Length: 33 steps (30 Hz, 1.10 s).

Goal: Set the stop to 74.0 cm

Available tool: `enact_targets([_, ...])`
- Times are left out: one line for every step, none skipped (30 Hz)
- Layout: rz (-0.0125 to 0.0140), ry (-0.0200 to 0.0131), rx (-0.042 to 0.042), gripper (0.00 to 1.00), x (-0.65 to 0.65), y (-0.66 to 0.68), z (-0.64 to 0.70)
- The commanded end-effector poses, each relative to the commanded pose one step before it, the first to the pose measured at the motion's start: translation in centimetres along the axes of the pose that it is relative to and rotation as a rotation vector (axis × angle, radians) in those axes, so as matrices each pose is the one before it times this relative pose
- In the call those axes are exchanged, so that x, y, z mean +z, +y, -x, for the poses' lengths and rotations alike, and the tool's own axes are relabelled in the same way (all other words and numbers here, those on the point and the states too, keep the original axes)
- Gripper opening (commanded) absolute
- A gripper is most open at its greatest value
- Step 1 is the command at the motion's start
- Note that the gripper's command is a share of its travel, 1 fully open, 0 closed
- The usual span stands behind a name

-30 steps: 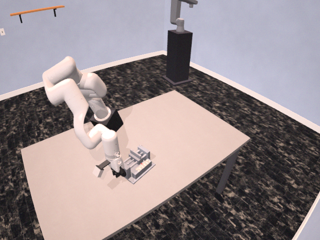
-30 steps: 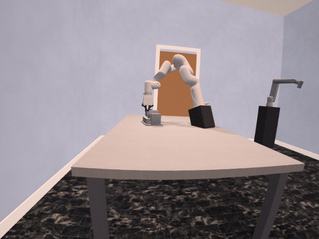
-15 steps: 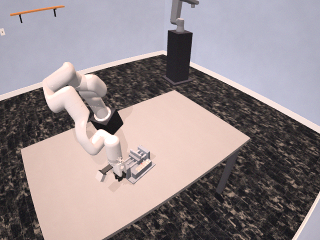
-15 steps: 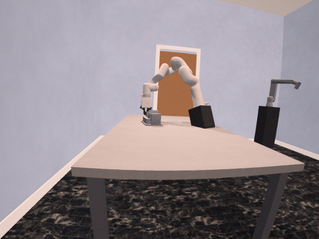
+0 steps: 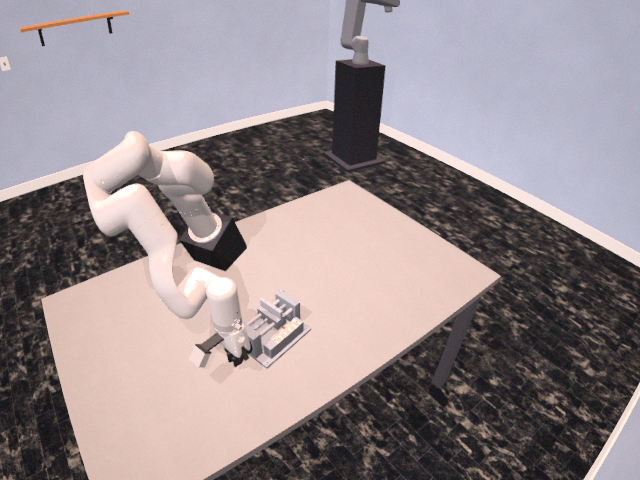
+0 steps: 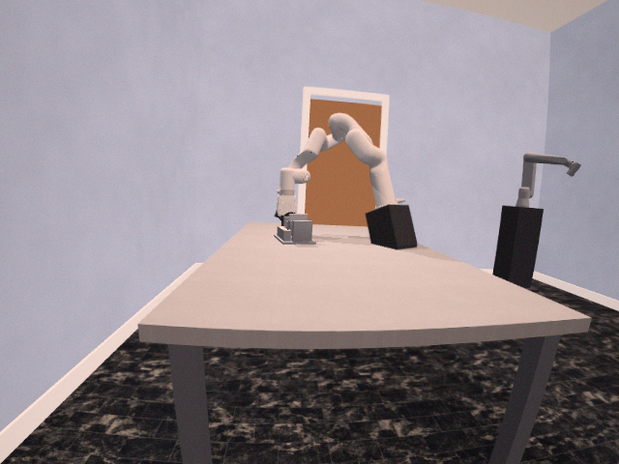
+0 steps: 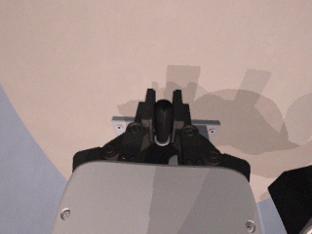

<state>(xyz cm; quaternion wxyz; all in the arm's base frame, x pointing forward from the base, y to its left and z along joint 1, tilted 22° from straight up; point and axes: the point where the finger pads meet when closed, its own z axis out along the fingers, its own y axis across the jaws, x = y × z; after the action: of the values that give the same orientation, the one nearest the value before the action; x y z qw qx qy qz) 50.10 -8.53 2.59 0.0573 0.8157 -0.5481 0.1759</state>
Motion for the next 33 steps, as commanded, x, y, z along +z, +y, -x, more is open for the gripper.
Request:
enact_targets([-0.00443,0.00277,-0.00133,0.06,0.307,0.848,-0.015])
enact_targets([0.00001,-0.00001,0.00000,0.06,0.062,0.333,0.000])
enact_targets([-0.00001,0.00001,-0.00001,0.06,0.017,0.309,-0.001])
enact_targets([0.00001,-0.00002,0.00001,0.06,0.003,0.302,0.001])
enact_targets([-0.00001,0.00001,-0.00001,0.06,-0.041,0.276,-0.001])
enact_targets([0.00002,-0.00001,0.00001,0.06,-0.045,0.274,0.001])
enact_targets([-0.00002,0.00000,-0.00001,0.06,-0.082,0.250,-0.001])
enact_targets([0.00000,0.00000,0.00000,0.06,0.000,0.000,0.000])
enact_targets([0.00000,0.00000,0.00000,0.06,0.000,0.000,0.000])
enact_targets([0.00002,0.00001,0.00001,0.06,-0.086,0.247,0.001])
enact_targets([-0.00001,-0.00001,0.00000,0.06,-0.114,0.226,0.000])
enact_targets([0.00001,0.00001,0.00000,0.06,-0.122,0.218,0.000])
enact_targets([0.00000,-0.00001,0.00000,0.06,-0.132,0.196,0.000])
enact_targets([-0.00003,-0.00002,-0.00001,0.06,-0.142,0.171,0.000])
enact_targets([0.00002,0.00002,0.00000,0.06,-0.139,0.172,0.001])
enact_targets([-0.00003,-0.00003,0.00000,0.06,-0.156,0.134,0.000])
enact_targets([0.00000,0.00000,0.00000,0.06,-0.154,0.132,0.000])
enact_targets([0.00002,0.00002,0.00000,0.06,-0.154,0.127,0.000])
enact_targets([-0.00003,-0.00004,0.00000,0.06,-0.167,0.096,0.000])
enact_targets([0.00001,0.00001,0.00000,0.06,-0.163,0.097,0.000])
enact_targets([0.00002,0.00002,0.00000,0.06,-0.161,0.089,0.000])
enact_targets([-0.00003,-0.00003,0.00001,0.06,-0.162,0.058,0.000])
enact_targets([0.00000,0.00000,0.00000,0.06,-0.158,0.060,0.000])
enact_targets([0.00003,0.00004,-0.00001,0.06,-0.155,0.060,0.001])
enact_targets([0.00000,0.00000,0.00000,0.06,0.000,0.000,0.000])
enact_targets([0.00000,0.00000,0.00000,0.06,0.000,0.000,0.000])
enact_targets([-0.00002,-0.00002,0.00001,0.06,-0.144,0.029,-0.001])
enact_targets([-0.00001,-0.00001,0.00000,0.06,-0.141,0.025,0.000])
enact_targets([0.00001,0.00001,0.00000,0.06,-0.138,0.026,0.000])
enact_targets([0.00002,0.00003,-0.00001,0.06,-0.135,0.027,0.001])
enact_targets([-0.00001,-0.00001,0.00001,0.06,-0.128,0.002,-0.001])
enact_targets([-0.00001,-0.00001,0.00001,0.06,-0.126,0.001,0.000])
enact_targets([0.00000,0.00000,0.00000,0.06,-0.123,0.001,0.000])
